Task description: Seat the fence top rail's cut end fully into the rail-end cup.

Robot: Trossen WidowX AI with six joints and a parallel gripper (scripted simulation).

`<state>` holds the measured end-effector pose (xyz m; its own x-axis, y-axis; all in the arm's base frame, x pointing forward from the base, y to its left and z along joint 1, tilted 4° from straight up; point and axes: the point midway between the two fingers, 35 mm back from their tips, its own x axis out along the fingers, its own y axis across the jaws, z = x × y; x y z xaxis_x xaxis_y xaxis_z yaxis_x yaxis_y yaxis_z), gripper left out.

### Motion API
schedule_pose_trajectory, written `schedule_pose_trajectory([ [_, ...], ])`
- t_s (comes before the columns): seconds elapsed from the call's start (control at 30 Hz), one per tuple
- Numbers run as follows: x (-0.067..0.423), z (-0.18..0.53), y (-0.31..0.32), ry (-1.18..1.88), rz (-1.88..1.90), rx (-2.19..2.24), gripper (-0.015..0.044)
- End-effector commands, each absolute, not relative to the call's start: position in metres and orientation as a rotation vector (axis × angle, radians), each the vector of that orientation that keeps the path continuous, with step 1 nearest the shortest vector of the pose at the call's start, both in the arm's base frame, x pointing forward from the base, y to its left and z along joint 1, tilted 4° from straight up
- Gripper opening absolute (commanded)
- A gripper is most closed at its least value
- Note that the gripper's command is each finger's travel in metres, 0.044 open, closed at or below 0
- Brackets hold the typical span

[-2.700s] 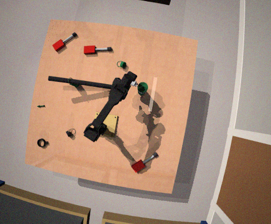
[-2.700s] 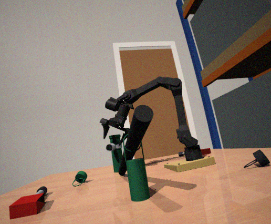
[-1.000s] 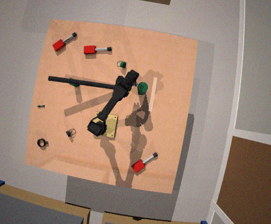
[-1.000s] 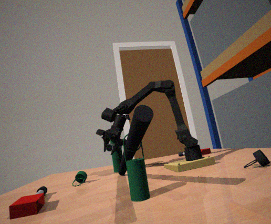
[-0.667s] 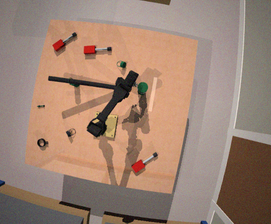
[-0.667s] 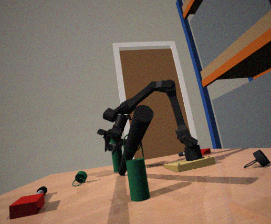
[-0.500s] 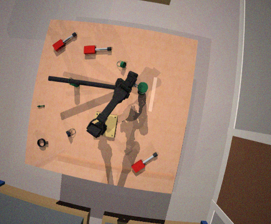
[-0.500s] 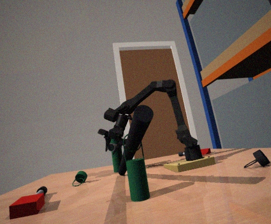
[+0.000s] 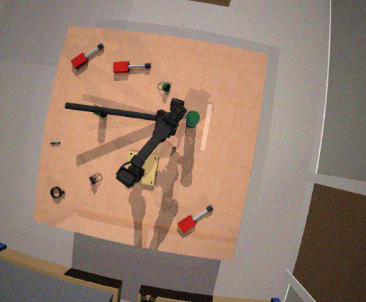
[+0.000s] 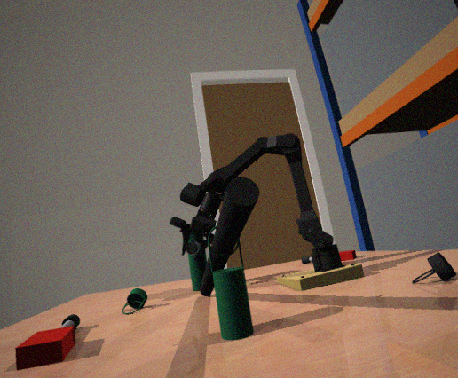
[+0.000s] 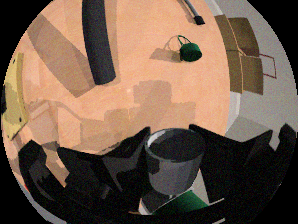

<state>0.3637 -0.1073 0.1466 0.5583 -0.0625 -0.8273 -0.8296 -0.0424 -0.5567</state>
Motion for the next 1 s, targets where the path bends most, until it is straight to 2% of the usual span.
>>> schedule_pose_trajectory([
  [0.0,0.36,0.146,-0.107,0.774,0.774,-1.524,0.0],
  [0.97,0.347,0.145,-0.109,0.683,0.888,-1.599,0.0],
])
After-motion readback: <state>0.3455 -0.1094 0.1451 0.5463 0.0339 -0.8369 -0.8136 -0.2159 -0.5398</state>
